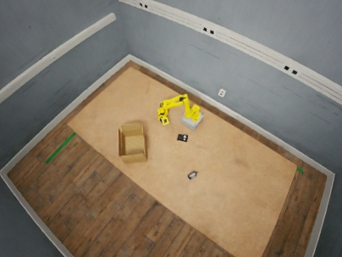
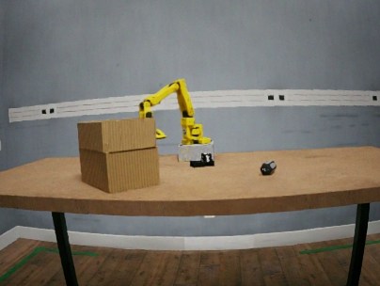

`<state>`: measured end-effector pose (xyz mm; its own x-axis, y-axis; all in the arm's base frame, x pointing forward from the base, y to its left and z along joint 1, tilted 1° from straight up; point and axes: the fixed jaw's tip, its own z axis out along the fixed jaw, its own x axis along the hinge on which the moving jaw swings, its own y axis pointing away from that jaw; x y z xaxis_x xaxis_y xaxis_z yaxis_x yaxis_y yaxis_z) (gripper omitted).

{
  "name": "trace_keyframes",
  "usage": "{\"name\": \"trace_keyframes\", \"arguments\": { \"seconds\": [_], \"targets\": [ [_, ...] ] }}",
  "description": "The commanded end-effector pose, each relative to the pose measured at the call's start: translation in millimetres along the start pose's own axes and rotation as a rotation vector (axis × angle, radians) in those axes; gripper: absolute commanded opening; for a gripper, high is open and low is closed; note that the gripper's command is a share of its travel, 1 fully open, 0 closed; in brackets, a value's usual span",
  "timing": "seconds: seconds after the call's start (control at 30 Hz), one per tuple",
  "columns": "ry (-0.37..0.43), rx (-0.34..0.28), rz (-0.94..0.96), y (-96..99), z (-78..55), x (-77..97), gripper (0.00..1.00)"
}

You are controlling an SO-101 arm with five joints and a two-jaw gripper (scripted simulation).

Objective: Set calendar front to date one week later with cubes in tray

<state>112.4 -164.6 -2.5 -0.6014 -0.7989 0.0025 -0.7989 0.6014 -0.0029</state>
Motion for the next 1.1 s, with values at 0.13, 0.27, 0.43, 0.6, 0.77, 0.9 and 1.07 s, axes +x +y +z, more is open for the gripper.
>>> {"name": "trace_keyframes", "arguments": {
  "seconds": [0.13,0.27,0.43,0.6,0.77,0.9,1.07],
  "targets": [
    [-0.001,0.002,0.008,-0.8,1.7,2.5,0.0],
    [-0.001,0.002,0.008,-0.8,1.8,2.5,0.0],
    [-0.001,0.002,0.008,-0.8,4.3,2.5,0.0],
    [-0.001,0.002,0.008,-0.8,7.4,2.5,0.0],
    [-0.001,0.002,0.008,-0.8,7.7,2.5,0.0],
    [-0.001,0.002,0.008,-0.8,8.5,2.5,0.0],
    [-0.001,0.002,0.008,-0.8,11.8,2.5,0.0]
  ]
}}
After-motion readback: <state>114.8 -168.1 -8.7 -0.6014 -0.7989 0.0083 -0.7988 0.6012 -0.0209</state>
